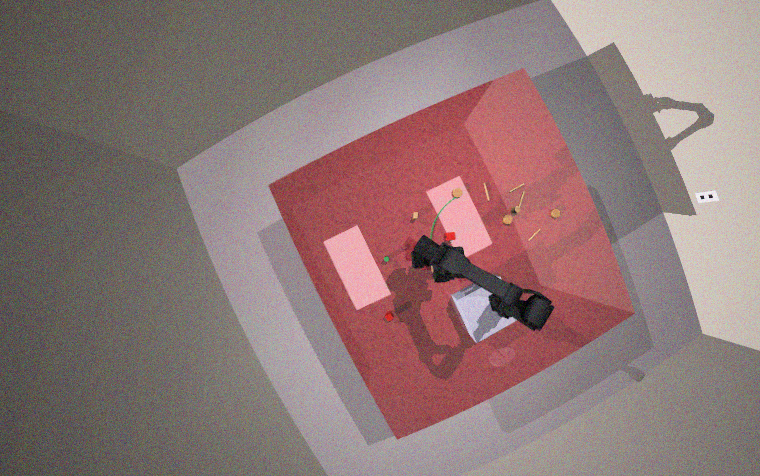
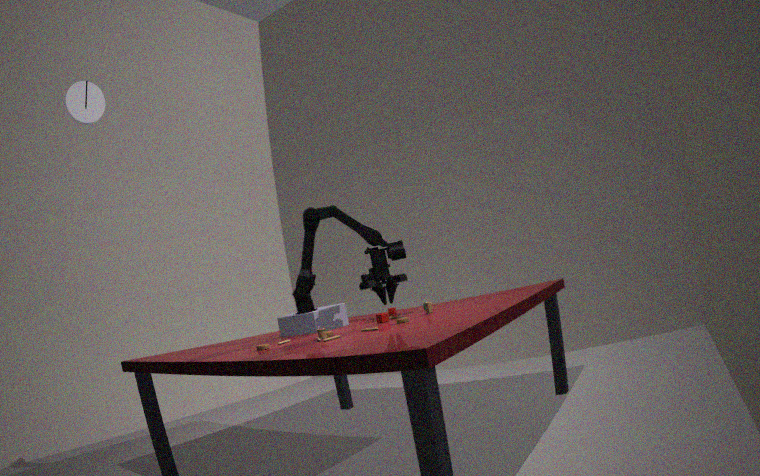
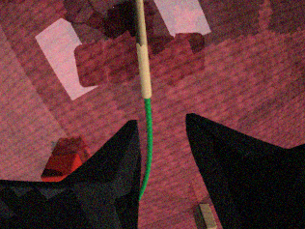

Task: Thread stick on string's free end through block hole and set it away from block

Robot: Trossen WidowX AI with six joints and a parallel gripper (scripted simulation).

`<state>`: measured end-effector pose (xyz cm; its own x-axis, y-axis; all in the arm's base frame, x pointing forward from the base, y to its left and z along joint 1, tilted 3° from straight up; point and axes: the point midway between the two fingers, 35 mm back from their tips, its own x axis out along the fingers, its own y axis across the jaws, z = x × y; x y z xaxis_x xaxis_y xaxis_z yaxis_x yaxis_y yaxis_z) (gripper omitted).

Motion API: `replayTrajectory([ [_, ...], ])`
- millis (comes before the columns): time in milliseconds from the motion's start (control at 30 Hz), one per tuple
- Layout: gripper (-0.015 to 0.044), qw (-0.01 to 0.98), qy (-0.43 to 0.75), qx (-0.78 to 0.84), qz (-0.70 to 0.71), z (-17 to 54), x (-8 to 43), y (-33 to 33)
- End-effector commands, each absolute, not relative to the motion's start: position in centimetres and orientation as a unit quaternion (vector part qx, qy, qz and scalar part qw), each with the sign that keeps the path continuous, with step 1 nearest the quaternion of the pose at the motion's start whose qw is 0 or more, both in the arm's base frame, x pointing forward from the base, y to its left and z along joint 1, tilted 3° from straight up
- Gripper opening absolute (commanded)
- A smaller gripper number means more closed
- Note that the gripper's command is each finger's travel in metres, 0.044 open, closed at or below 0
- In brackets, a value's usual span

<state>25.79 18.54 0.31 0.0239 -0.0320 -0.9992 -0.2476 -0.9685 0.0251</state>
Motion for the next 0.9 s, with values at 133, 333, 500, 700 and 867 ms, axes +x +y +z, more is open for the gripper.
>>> replayTrajectory([
  [133,0.0123,0.071,0.102,-0.706,0.697,-1.5,25.5,18.3],
  [333,0.0123,0.071,0.102,-0.706,0.697,-2.5,25.6,18.2],
  [500,0.0123,0.071,0.102,-0.706,0.697,-3.3,25.5,18.2],
  [700,0.0123,0.071,0.102,-0.706,0.697,-4.2,25.5,18.1],
  [867,0.0123,0.071,0.102,-0.706,0.697,-5.0,25.4,18.0],
])
